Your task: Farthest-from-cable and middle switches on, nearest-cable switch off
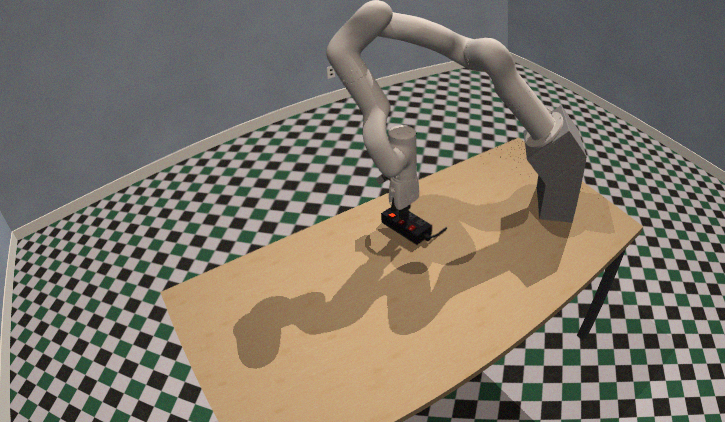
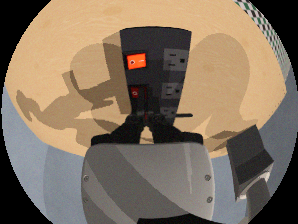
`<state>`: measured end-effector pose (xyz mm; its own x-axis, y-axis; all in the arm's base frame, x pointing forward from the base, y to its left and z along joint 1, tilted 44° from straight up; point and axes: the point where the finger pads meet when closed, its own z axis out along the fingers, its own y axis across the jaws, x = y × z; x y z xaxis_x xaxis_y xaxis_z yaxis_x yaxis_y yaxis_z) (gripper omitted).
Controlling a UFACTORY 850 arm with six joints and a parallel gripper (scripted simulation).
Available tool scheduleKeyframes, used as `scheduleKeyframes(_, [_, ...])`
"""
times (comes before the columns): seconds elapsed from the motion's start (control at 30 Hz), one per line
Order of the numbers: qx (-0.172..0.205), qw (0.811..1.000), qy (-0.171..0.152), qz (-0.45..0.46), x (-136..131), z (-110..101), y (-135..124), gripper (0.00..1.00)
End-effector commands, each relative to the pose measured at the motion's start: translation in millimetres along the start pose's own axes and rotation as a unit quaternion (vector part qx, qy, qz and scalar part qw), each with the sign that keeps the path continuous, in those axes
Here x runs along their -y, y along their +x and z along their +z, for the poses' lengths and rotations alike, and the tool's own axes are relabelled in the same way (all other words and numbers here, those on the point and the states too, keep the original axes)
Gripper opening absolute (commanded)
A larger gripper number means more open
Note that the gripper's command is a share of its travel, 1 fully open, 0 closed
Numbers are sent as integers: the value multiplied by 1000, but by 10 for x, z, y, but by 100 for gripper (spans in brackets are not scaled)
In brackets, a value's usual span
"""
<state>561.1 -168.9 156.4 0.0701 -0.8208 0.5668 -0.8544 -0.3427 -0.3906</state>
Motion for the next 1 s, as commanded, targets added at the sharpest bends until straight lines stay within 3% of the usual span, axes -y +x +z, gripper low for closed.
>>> scheduleKeyframes(0.0, [0, 1000, 0, 0, 5, 14, 1, 0])
scheduleKeyframes(0.97, [0, 1000, 0, 0, 5, 82, 1, 0])
